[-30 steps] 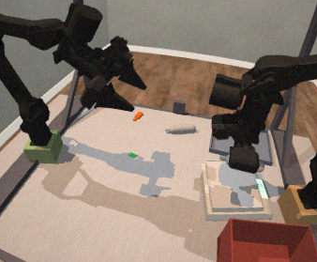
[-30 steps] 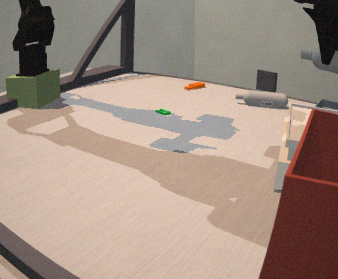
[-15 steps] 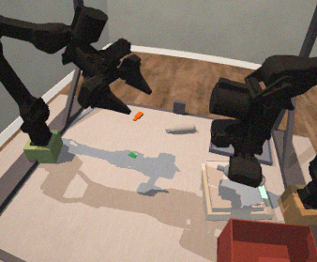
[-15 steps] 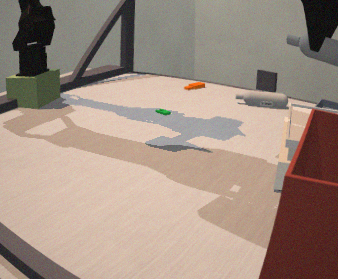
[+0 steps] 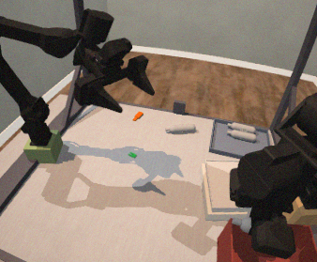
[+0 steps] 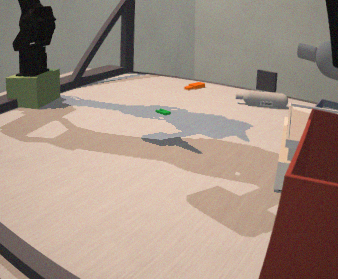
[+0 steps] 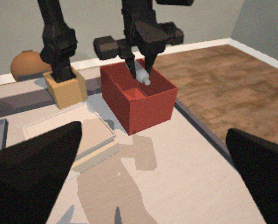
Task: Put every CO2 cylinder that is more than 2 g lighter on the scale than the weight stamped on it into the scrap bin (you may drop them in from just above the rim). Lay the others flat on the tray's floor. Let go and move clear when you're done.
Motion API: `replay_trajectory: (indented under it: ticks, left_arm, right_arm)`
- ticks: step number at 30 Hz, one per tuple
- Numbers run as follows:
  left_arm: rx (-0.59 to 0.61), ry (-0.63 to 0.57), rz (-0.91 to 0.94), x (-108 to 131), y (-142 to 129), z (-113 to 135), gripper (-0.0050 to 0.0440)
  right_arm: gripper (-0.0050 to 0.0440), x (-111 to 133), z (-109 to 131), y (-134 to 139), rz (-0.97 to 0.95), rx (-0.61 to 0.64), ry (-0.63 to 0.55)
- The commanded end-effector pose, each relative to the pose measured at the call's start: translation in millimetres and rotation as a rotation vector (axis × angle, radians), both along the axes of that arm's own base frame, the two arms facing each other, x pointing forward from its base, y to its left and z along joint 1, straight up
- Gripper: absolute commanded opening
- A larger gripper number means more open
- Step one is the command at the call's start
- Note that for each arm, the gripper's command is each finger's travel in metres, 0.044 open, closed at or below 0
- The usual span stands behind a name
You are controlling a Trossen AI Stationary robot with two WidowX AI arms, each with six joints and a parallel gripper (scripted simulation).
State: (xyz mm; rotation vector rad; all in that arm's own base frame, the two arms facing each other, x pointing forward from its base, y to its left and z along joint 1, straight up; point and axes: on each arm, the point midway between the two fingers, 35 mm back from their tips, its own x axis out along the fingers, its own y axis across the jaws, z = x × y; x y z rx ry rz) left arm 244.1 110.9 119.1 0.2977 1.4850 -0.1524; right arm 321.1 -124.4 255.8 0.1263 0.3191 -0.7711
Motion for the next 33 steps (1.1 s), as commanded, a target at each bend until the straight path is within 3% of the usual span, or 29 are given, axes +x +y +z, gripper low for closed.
replay_trajectory:
  ticks: [1, 7, 13, 21, 22, 29, 33]
  left_arm:
    - [0.010, -0.019, -0.001, -2, 27, 6, -0.0050]
    - [-0.007, 0.015, 0.043, -32, 59, -2, -0.0050]
    - [-0.081, 0.059, 0.026, -44, 42, -25, -0.0050]
    - [-0.076, 0.052, 0.024, -44, 41, -22, -0.0050]
    - [-0.076, 0.052, 0.024, -44, 41, -22, 0.0024]
    - [-0.074, 0.049, 0.028, -43, 42, -22, 0.0192]
    - [-0.074, 0.049, 0.028, -43, 42, -22, 0.0194]
  right_arm:
    - [0.0440, -1, -1, 0, -0.019, -0.003, -0.010]
    - [0.0440, -2, 2, 0, -0.022, -0.006, -0.018]
    - [0.0440, -1, 7, -1, -0.019, -0.007, -0.028]
    - [0.0440, -1, 7, -1, -0.019, -0.007, -0.028]
    - [0.0440, -1, 7, -1, -0.019, -0.007, -0.028]
    - [0.0440, -1, 7, -1, -0.019, -0.007, -0.028]
    - [0.0440, -1, 7, -1, -0.019, -0.007, -0.028]
